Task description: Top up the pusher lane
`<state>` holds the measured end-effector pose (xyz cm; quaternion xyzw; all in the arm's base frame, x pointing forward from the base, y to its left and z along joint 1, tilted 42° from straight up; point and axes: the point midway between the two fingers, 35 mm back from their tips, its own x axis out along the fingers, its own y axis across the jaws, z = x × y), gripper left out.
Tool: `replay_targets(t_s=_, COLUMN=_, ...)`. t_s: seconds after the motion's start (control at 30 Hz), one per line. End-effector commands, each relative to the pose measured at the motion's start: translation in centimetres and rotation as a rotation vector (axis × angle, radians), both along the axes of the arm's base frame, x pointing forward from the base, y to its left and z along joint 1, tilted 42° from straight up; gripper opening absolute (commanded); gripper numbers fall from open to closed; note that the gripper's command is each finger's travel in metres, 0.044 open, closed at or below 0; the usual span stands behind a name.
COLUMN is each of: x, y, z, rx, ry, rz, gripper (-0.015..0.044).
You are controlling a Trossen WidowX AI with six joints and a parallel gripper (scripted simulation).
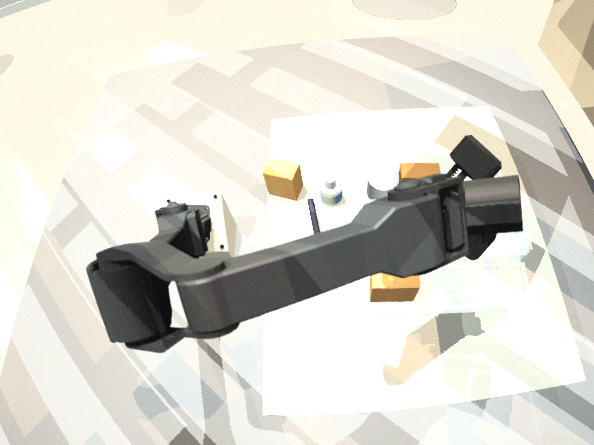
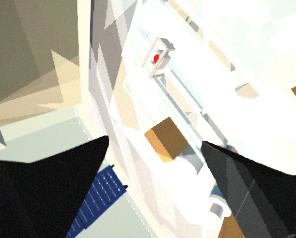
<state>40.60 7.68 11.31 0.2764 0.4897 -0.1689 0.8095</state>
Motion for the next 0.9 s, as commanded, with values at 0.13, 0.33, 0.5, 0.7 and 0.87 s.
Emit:
replay_targets(t_s=0.13, x=-8.1, y=4.4, z=-7.8, rx=-0.272, ry=0.316, rz=0.043, gripper=0.044)
replay_targets(t_s=0.33, x=-15.6, y=5.5, z=-11.2, rx=-0.672, ry=0.471, rz=0.143, gripper=0.044)
replay_targets(t_s=0.5, x=-17.2, y=5.5, z=-11.5, rx=-0.794, ry=0.483, rz=0.179, gripper=0.044)
replay_targets(t_s=0.7, x=-16.9, y=5.1, z=-12.2, rx=-0.794, ry=0.483, rz=0.179, gripper=0.044)
replay_targets(t_s=0.87, x=-16.8, y=4.3, z=-13.0, rx=-0.794, ry=0.482, rz=0.179, gripper=0.044)
